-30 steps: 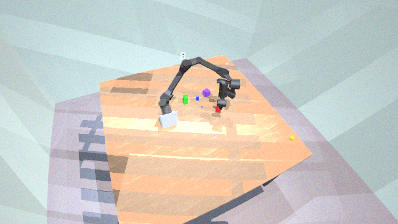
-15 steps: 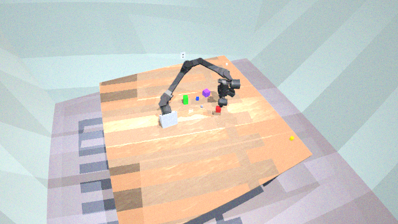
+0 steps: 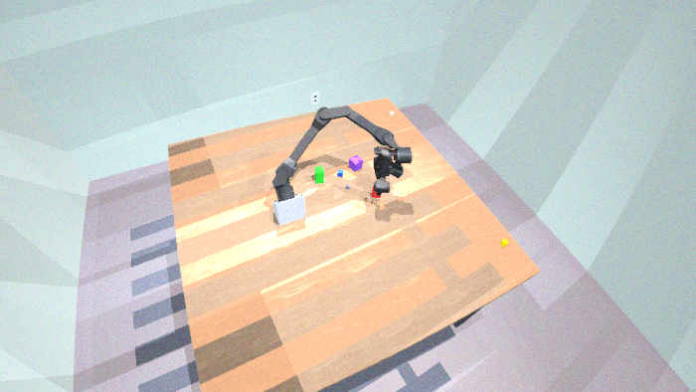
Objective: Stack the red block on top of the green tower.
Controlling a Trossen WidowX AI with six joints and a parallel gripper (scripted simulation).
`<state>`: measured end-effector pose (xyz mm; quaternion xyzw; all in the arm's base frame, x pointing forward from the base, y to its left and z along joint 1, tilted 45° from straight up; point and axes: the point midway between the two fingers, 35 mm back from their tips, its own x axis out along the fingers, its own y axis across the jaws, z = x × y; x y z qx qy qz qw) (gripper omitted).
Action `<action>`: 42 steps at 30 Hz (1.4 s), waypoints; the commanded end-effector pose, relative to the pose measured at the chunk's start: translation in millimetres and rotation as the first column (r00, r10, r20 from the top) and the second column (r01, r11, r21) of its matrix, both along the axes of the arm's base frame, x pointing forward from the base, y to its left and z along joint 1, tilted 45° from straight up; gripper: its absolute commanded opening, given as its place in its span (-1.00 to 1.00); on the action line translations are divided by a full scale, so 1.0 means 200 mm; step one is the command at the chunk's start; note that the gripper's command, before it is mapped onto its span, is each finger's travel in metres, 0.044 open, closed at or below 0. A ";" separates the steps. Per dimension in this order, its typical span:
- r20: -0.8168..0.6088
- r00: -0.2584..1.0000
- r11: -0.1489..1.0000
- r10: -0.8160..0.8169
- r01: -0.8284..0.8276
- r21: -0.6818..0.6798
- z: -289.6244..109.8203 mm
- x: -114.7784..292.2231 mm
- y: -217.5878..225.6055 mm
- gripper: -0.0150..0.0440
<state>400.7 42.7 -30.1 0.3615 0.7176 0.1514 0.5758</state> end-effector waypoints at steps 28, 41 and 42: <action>-0.008 1.000 1.000 -0.002 0.002 0.006 -0.15 -0.03 0.15 1.00; -0.008 1.000 1.000 -0.002 0.002 0.006 -0.15 -0.03 0.15 0.82; -0.008 1.000 1.000 -0.002 0.002 0.006 -0.15 -0.03 0.15 0.73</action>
